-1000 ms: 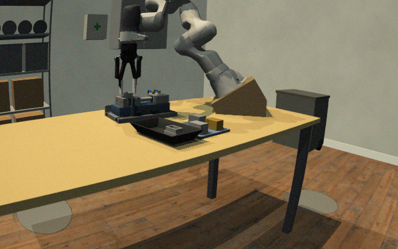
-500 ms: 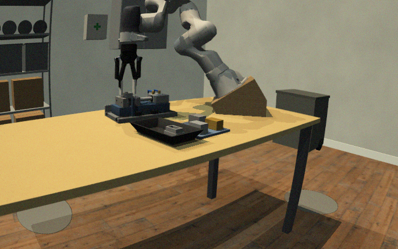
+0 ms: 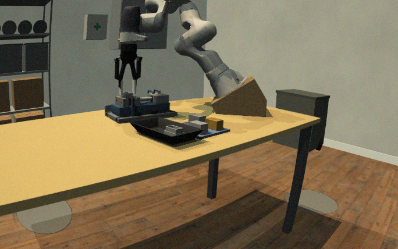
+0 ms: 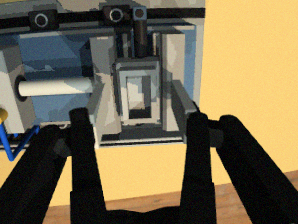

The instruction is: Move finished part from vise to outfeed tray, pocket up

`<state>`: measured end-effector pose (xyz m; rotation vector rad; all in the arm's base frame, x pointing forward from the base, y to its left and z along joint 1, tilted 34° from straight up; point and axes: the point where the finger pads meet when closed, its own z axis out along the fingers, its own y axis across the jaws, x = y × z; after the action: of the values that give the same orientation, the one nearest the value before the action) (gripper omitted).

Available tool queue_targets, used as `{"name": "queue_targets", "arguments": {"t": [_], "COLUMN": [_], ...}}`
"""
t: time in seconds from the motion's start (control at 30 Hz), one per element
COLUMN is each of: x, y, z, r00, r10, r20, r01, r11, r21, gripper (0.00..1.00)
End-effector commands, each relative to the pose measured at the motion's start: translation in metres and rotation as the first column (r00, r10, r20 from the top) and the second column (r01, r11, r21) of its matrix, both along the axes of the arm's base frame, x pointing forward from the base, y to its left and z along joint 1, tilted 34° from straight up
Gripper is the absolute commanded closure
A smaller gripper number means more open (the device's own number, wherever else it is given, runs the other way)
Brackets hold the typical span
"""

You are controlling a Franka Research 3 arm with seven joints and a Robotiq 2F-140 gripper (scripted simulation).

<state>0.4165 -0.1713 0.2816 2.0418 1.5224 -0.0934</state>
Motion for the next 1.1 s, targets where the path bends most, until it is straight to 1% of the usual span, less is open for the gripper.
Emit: {"name": "queue_targets", "arguments": {"t": [0.0, 0.77, 0.8, 1.07], "x": [0.0002, 0.0002, 0.0002, 0.0002], "y": [-0.0005, -0.0005, -0.0005, -0.0005], "z": [-0.001, -0.001, -0.001, -0.001], "r00": [1.0, 1.0, 1.0, 1.0], "r10": [-0.002, -0.002, -0.002, -0.002], "r20": [0.002, 0.002, 0.002, 0.002], "r01": [0.002, 0.002, 0.002, 0.002], "r11": [1.0, 1.0, 1.0, 1.0], "r21": [0.0, 0.0, 0.0, 0.0], "gripper": [0.6, 0.6, 1.0, 1.0]}}
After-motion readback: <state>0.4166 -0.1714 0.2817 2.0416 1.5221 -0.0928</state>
